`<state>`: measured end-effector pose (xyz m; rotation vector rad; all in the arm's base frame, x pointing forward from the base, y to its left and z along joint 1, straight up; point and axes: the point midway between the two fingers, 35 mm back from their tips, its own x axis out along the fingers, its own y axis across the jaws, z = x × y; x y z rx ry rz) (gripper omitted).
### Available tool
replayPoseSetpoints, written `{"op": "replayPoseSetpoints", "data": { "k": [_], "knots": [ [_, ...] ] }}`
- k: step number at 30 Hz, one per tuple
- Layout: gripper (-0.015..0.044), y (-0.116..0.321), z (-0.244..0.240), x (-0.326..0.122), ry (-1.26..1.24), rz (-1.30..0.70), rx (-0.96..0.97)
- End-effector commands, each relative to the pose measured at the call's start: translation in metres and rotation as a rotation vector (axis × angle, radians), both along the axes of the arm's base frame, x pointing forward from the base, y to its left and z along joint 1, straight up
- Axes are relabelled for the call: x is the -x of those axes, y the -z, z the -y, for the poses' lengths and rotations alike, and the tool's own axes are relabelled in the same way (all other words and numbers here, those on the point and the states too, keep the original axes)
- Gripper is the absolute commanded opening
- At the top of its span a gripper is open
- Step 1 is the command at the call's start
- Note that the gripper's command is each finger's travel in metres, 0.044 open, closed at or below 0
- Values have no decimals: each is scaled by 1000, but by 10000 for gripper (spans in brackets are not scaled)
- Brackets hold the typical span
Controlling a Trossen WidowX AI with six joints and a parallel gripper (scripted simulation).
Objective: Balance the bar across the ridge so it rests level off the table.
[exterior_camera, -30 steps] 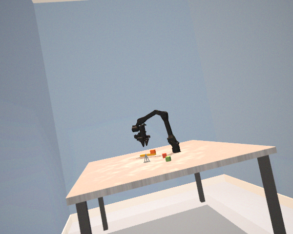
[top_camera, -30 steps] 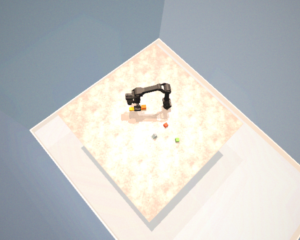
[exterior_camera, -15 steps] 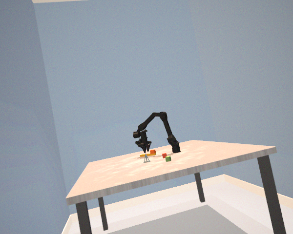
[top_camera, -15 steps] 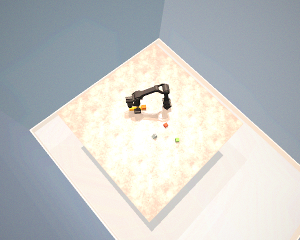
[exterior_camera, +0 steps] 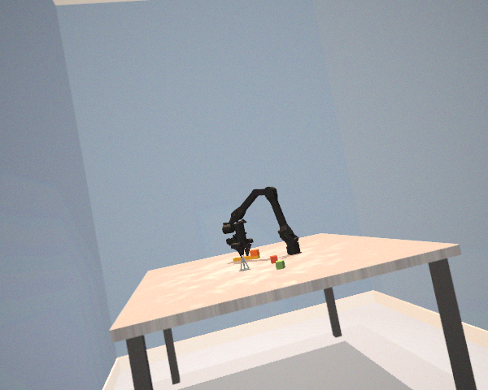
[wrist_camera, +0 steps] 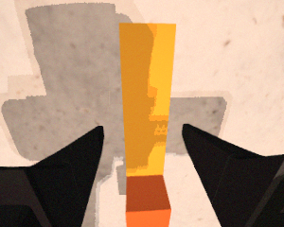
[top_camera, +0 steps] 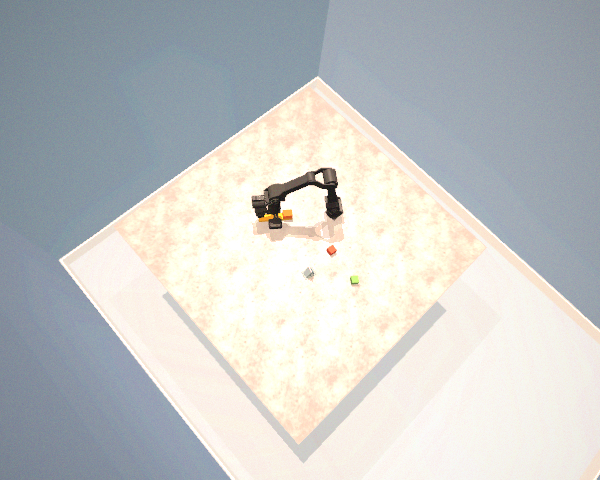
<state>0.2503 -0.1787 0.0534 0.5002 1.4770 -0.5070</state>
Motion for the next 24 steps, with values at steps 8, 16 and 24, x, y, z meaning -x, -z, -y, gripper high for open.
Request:
{"op": "replayPoseSetpoints", "data": {
  "k": [8,16,24],
  "knots": [
    [315,5,1,1,-5,-8,2],
    [263,5,0,1,0,-5,-3],
    [131,5,0,1,0,-5,-3]
  ]
}}
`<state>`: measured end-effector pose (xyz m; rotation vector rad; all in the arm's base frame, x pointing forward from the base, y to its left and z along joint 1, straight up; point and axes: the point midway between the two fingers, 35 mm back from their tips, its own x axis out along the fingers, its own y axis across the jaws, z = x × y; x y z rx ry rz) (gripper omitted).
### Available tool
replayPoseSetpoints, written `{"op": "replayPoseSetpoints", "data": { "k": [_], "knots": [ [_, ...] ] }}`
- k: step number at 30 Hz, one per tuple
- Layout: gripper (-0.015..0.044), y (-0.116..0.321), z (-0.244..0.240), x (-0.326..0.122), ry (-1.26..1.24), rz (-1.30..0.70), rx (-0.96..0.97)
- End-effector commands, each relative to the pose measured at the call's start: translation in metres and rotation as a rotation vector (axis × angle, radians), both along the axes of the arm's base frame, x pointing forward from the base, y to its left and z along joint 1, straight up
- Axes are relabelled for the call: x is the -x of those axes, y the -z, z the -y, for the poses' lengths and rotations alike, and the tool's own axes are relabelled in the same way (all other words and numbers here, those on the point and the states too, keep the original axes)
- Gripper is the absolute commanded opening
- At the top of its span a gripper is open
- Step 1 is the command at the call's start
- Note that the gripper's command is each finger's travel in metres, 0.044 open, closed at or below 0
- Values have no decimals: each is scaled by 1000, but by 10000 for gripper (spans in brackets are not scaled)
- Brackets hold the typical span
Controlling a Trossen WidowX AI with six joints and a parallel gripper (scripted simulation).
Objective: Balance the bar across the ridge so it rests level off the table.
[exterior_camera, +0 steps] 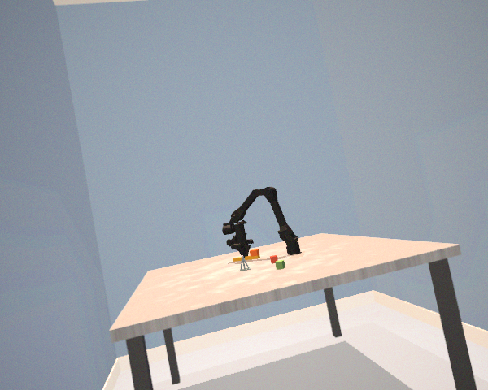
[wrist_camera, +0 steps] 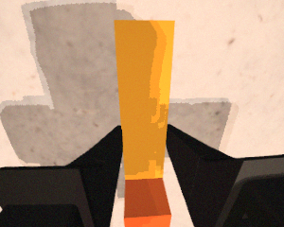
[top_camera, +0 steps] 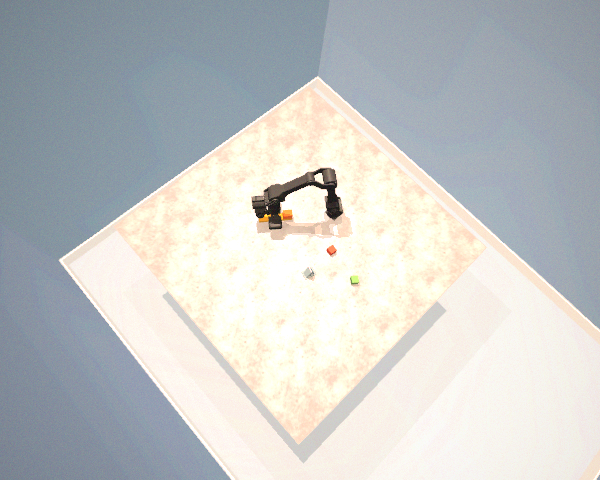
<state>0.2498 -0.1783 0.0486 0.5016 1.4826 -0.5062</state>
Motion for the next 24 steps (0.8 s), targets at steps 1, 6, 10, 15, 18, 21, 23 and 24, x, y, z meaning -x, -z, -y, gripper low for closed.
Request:
{"op": "replayPoseSetpoints", "data": {
  "k": [1,6,10,15,18,21,23,24],
  "knots": [
    [124,0,0,0,0,0,0],
    [52,-2,0,0,0,0,0],
    [0,-11,1,-2,0,0,0],
    [0,-24,2,-3,-1,0,1],
    [0,-31,3,-4,-1,0,2],
    [0,-39,3,-4,-2,0,2],
    [0,-44,3,-4,-2,0,2],
    [0,-47,3,-4,-2,0,2]
  ]
}}
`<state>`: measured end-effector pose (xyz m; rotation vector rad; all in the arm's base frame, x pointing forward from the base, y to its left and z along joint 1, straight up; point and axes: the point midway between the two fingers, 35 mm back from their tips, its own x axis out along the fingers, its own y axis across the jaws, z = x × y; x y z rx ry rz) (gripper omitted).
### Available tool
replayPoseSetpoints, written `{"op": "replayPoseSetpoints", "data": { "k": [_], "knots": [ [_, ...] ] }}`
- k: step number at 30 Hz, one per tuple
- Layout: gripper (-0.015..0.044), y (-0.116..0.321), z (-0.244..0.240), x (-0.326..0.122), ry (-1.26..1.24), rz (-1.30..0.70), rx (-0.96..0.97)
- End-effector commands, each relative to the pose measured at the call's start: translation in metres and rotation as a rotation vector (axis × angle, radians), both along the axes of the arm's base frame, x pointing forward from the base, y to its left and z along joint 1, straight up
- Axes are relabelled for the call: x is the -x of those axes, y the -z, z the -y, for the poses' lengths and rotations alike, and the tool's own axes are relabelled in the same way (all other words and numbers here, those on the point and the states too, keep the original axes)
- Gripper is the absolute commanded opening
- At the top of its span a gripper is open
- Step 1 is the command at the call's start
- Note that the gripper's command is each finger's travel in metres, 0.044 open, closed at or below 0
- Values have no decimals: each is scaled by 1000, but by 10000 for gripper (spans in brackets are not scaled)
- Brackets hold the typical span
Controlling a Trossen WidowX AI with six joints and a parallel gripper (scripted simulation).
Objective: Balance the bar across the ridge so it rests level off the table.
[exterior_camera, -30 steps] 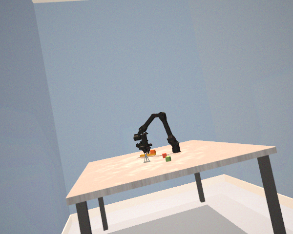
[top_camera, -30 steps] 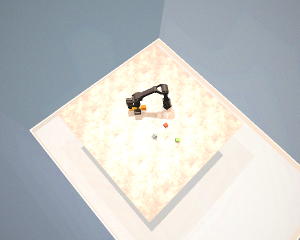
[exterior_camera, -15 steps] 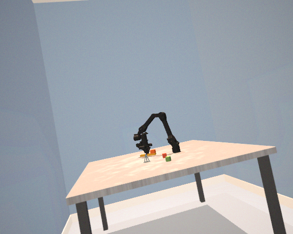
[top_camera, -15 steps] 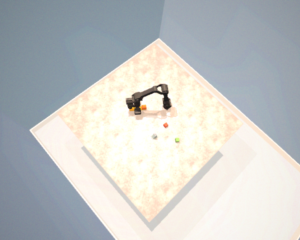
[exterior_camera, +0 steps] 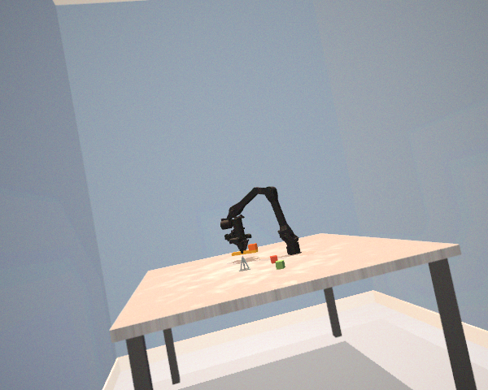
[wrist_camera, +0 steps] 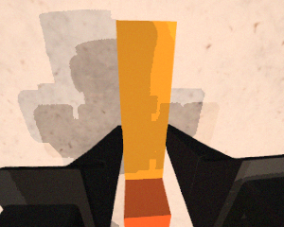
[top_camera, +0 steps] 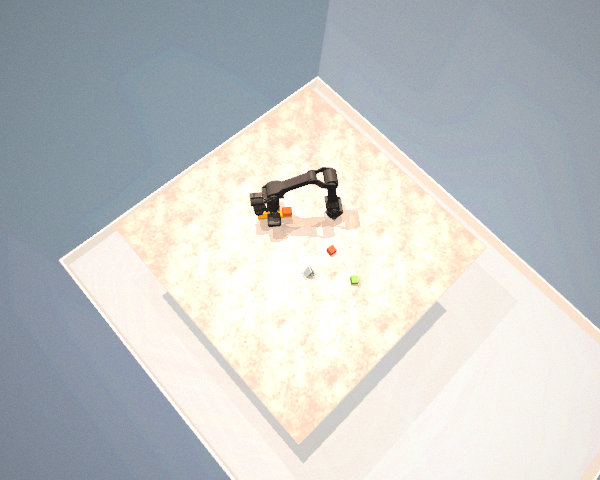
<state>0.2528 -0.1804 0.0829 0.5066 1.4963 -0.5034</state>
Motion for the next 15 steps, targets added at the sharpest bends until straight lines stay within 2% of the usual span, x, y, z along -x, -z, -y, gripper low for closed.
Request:
{"op": "replayPoseSetpoints", "data": {
  "k": [1,15],
  "knots": [
    [0,-15,1,-1,-2,11,11],
    [0,-52,0,1,-3,10,13]
  ]
}}
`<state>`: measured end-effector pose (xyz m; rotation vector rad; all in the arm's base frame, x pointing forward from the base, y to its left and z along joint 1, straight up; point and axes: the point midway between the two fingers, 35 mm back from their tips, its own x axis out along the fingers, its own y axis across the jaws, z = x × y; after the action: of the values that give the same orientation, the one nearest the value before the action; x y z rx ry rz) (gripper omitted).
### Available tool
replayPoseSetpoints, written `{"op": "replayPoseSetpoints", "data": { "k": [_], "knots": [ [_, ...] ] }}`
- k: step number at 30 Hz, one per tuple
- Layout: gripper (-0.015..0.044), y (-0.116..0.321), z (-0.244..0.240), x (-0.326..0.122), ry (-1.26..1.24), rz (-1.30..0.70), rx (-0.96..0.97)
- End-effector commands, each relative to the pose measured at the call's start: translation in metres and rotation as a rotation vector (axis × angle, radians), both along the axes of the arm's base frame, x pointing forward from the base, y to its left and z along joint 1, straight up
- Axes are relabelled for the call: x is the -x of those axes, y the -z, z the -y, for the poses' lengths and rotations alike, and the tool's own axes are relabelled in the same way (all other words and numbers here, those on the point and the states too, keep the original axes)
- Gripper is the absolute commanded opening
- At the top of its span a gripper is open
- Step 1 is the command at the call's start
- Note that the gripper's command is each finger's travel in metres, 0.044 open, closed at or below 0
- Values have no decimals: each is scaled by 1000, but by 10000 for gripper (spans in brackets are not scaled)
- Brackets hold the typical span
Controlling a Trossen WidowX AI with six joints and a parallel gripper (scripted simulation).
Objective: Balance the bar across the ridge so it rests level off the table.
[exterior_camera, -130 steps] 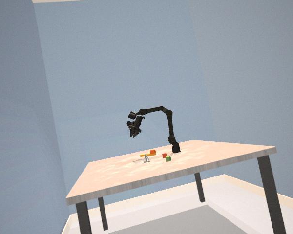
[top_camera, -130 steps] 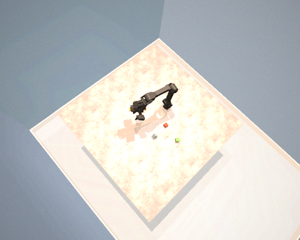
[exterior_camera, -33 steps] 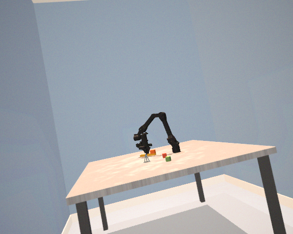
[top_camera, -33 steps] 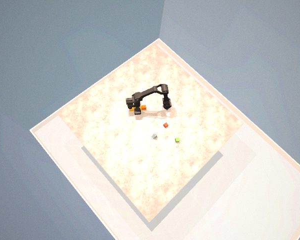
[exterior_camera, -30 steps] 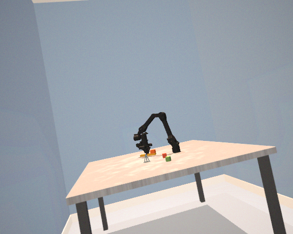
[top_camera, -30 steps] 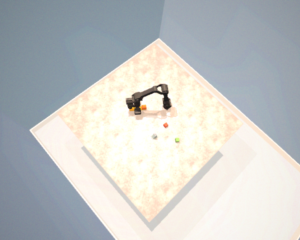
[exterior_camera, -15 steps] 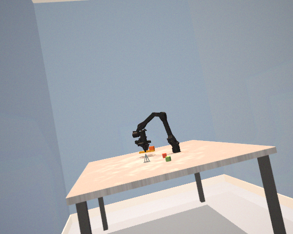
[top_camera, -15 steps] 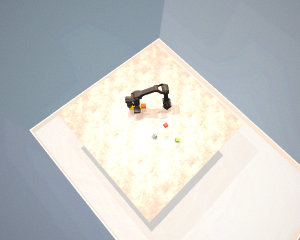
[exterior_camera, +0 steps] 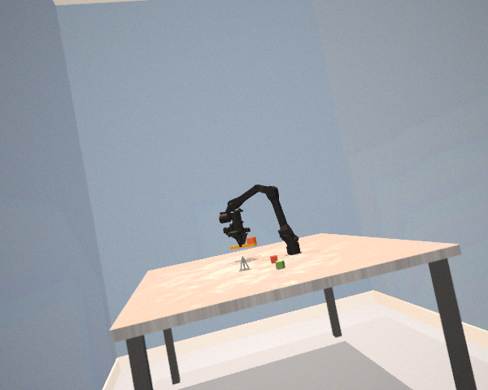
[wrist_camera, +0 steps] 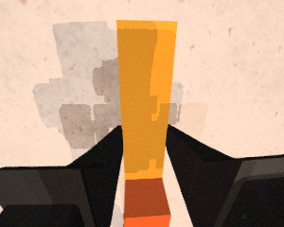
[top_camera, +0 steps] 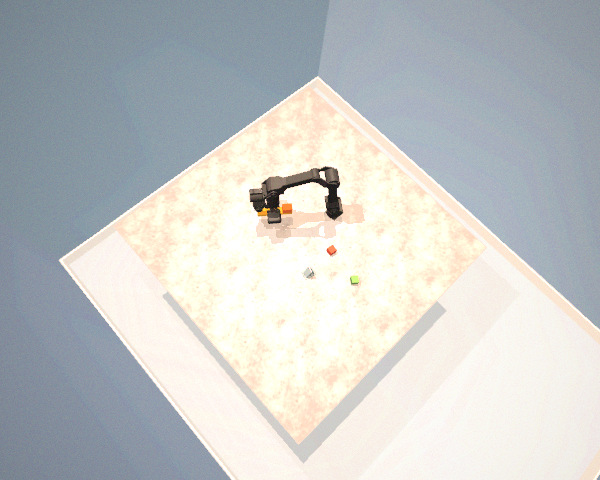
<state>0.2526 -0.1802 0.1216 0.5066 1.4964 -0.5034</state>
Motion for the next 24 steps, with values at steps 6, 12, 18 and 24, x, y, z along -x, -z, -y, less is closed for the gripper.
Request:
{"op": "replayPoseSetpoints", "data": {
  "k": [6,12,18,24],
  "knots": [
    [0,-28,-1,3,-4,10,14],
    [0,-44,-3,5,-5,9,14],
    [0,-46,-9,0,-16,9,14],
    [0,-46,-24,-14,-42,10,13]
  ]
}}
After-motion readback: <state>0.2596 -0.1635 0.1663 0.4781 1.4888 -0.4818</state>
